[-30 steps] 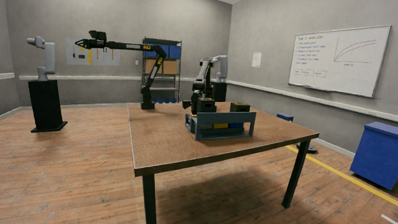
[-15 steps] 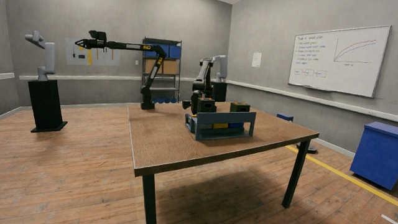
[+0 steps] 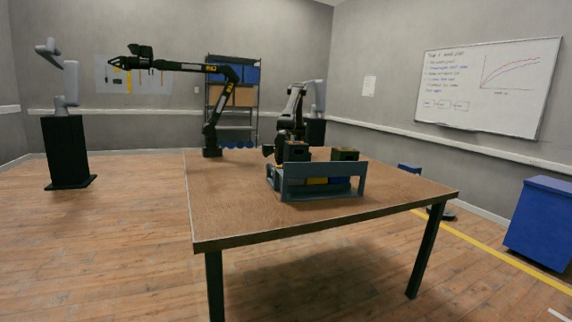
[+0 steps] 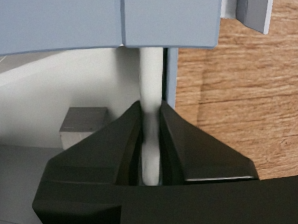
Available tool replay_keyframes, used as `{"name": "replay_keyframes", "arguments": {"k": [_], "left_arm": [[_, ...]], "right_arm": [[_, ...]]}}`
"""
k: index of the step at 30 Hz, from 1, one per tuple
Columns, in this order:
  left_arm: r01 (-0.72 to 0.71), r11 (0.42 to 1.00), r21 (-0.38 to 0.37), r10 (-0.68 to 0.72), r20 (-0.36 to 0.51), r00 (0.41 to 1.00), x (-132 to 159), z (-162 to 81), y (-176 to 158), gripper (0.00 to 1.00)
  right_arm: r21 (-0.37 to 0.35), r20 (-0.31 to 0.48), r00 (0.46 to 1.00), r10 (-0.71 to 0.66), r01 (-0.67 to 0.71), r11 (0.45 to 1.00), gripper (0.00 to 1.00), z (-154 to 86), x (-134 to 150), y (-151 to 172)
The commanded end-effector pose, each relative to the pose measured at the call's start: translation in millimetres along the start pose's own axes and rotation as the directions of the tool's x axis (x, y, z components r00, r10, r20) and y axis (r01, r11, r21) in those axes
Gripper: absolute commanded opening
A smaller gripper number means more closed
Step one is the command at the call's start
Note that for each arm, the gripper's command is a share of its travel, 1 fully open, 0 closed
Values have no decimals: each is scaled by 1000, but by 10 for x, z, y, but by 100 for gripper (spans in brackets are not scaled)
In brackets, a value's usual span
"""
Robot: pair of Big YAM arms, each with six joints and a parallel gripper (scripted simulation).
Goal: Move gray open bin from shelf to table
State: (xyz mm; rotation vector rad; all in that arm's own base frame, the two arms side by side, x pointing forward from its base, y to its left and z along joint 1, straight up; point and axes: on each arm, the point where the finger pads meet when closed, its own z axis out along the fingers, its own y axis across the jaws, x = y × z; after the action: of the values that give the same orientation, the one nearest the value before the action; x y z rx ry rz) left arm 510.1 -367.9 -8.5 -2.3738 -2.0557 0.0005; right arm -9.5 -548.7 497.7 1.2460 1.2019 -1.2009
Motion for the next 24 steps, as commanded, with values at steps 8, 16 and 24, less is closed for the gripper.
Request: {"name": "replay_keyframes", "arguments": {"k": [8,16,24], "left_arm": [[2,1000,30,-1,-18,1000,42,185,-32,0],[2,1000,30,-1,-18,1000,42,174,-32,0],[1,1000,30,0,-18,1000,43,159,-33,0]], "right_arm": [[6,20,1000,-17,17,1000,100,-40,-28,-44],[6,20,1000,-17,17,1000,100,-40,-28,-44],[6,20,1000,-17,17,1000,100,-40,-28,-44]]}}
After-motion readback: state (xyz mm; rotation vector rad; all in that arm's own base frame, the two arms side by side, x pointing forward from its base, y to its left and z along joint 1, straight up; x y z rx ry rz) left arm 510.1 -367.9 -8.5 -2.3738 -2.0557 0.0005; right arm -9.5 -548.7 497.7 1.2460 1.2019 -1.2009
